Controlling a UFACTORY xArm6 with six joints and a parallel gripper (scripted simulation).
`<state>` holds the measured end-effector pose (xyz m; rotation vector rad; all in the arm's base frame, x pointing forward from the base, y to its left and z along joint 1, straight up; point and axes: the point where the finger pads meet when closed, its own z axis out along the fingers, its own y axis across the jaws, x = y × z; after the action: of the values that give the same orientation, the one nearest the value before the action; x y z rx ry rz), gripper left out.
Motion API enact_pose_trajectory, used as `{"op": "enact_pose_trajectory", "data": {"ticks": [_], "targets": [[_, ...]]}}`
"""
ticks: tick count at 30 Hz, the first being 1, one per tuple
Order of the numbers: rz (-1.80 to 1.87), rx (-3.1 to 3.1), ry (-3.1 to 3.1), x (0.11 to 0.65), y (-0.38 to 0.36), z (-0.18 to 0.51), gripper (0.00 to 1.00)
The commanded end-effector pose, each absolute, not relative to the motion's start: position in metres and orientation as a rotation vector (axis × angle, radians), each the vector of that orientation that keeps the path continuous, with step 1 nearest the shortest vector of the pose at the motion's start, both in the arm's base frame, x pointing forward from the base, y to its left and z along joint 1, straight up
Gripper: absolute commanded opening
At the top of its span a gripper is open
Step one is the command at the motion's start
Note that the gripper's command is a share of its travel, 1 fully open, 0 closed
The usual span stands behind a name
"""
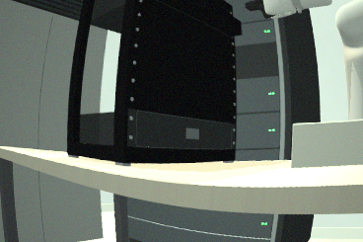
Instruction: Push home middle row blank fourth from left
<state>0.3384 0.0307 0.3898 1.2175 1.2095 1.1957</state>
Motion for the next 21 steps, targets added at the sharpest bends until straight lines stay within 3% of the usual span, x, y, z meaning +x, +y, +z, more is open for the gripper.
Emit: {"op": "enact_pose_trajectory", "data": {"ticks": [1, 21], "targets": [[1.197, 1.216, 1.207, 0.3385, 0.0306, 0.3914, 0.00], [1.197, 1.216, 1.207, 0.3401, 0.0274, 0.3916, 0.00]]}}
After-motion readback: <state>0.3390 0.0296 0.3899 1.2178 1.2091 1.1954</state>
